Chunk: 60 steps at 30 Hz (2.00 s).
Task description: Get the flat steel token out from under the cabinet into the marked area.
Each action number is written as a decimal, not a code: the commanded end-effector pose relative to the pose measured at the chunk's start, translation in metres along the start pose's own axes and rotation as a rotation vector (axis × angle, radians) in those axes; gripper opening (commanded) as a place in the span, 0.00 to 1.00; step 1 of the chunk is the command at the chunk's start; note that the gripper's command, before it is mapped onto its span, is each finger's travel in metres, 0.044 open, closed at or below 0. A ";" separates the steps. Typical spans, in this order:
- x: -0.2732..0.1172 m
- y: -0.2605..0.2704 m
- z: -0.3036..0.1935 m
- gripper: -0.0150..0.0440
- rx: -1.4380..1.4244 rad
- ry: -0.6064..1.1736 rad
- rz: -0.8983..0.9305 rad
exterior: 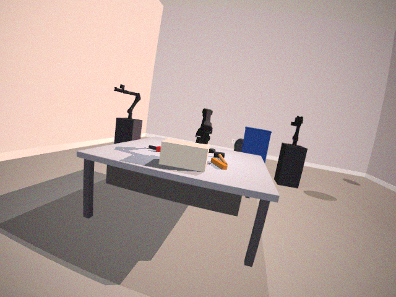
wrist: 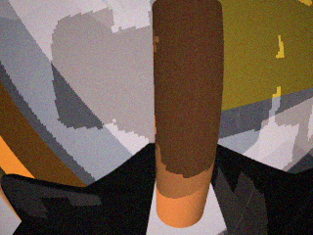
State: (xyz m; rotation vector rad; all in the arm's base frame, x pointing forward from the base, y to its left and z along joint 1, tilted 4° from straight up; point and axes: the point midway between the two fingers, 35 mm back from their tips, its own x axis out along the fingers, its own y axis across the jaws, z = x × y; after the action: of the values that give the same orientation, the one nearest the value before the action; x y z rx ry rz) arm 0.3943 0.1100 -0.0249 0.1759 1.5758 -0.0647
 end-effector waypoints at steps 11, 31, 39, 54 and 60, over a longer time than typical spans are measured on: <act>0.001 -0.003 -0.008 0.25 0.005 -0.002 -0.008; 0.001 -0.002 -0.027 0.25 0.005 0.000 -0.008; 0.001 -0.002 -0.036 0.25 0.005 0.001 -0.008; 0.002 -0.001 -0.051 0.25 0.005 0.002 -0.008; 0.002 -0.001 -0.058 0.25 0.005 0.003 -0.008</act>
State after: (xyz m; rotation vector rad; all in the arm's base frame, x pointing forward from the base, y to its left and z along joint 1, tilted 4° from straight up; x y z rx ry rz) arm 0.3420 0.1166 -0.0250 0.1742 1.5774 -0.0716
